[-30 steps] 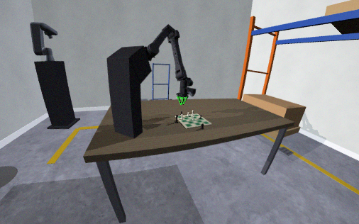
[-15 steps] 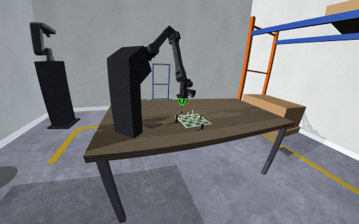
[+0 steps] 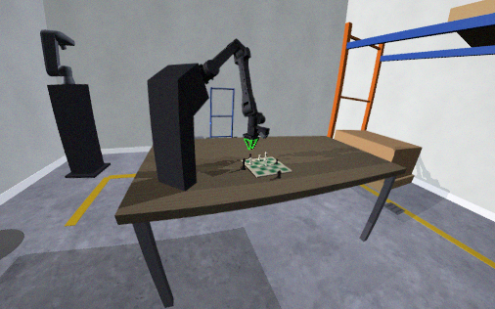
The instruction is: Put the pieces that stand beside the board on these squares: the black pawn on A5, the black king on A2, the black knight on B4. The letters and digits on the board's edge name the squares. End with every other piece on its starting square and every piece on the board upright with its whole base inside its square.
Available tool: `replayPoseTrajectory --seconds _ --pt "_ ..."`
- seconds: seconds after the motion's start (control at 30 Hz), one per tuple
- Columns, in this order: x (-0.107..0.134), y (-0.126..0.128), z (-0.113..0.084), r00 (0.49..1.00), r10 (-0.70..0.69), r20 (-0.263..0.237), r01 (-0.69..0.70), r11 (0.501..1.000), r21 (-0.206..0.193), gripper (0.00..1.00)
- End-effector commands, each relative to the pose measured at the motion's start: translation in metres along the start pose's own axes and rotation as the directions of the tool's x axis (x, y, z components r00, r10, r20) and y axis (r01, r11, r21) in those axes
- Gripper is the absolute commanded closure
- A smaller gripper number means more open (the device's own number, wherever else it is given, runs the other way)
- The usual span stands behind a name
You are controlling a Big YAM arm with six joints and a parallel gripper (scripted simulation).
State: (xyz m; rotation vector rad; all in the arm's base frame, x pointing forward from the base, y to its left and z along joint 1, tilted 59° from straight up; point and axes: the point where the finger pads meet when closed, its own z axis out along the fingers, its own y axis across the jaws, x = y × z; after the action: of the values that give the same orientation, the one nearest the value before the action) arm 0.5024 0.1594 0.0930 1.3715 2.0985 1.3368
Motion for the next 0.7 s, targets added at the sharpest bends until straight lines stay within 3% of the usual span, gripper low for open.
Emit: replayPoseTrajectory --seconds 0.0,0.67 --pt "0.003 0.001 0.009 1.0 0.003 -0.004 -0.003 1.0 -0.004 0.68" --pt "0.003 0.0 0.023 1.0 0.0 -0.006 0.0 1.0 -0.004 0.68"
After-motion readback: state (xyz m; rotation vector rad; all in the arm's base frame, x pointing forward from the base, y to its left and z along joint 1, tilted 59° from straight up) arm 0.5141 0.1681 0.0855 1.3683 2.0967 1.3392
